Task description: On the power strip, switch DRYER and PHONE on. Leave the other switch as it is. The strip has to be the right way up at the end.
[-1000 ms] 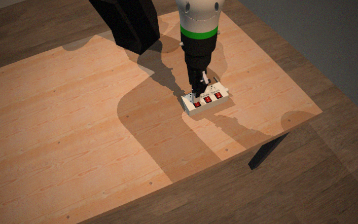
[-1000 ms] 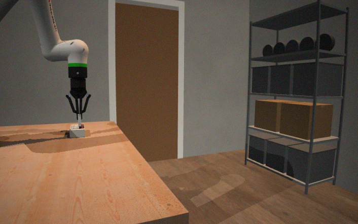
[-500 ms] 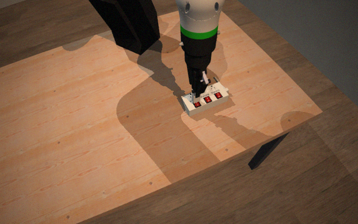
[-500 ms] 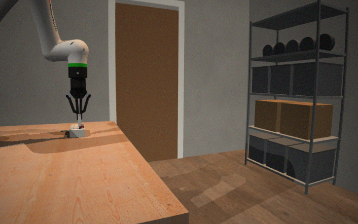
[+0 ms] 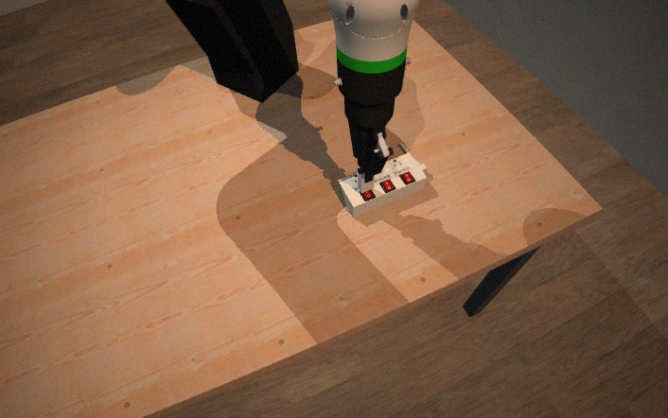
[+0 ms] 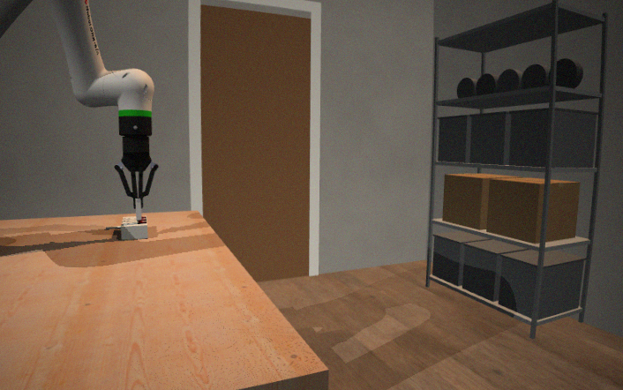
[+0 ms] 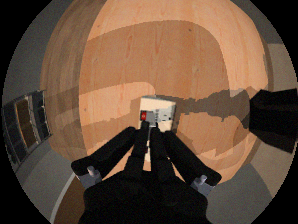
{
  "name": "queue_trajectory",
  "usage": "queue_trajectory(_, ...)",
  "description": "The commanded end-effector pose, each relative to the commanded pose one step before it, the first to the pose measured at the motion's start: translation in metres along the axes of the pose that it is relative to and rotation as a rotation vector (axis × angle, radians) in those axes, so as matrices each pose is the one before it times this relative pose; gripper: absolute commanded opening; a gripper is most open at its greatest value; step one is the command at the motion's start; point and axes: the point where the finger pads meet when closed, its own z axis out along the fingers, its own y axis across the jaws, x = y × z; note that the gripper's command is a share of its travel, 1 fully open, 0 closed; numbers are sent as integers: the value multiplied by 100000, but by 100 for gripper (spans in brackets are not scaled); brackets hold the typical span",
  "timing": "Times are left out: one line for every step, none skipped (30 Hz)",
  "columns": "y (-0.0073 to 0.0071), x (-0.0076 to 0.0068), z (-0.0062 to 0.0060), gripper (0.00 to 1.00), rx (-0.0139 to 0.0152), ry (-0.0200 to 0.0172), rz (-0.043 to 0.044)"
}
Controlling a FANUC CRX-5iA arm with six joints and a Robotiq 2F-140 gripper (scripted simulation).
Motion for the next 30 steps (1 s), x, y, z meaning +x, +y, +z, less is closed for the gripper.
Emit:
queue_trajectory(-16,-9,-10,0,31,-11,1)
queue_trajectory(0,0,3,0,0,0,0)
queue_trajectory(0,0,6,0,0,0,0)
queue_trajectory(0,0,10,0,0,0,0)
queue_trajectory(0,0,14,0,0,0,0)
queue_trajectory(0,0,18,0,0,0,0)
queue_trajectory(0,0,22,0,0,0,0)
queue_trajectory(0,0,0,0,0,0,0)
queue_trajectory(0,0,0,0,0,0,0)
queue_trajectory(0,0,26,0,0,0,0)
queue_trajectory(0,0,30,0,0,0,0)
queue_trajectory(0,0,34,0,0,0,0)
queue_trajectory(0,0,38,0,0,0,0)
queue_trajectory(0,0,42,0,0,0,0)
queue_trajectory(0,0,44,0,0,0,0)
queue_trajectory(0,0,47,0,0,0,0)
queue_trajectory(0,0,49,0,-1,-1,0)
queue_trajectory(1,0,50,0,-1,-1,0)
queue_trajectory(0,0,50,0,-1,-1,0)
queue_trajectory(-1,0,48,0,1,1,0)
queue_trajectory(-1,0,47,0,1,1,0)
queue_trajectory(0,0,46,0,1,1,0)
queue_trajectory(0,0,45,0,0,0,0)
queue_trajectory(0,0,42,0,0,0,0)
queue_trajectory(0,0,0,0,0,0,0)
queue_trajectory(0,0,0,0,0,0,0)
queue_trajectory(0,0,40,0,0,0,0)
queue_trajectory(0,0,36,0,0,0,0)
queue_trajectory(0,0,33,0,0,0,0)
queue_trajectory(0,0,29,0,0,0,0)
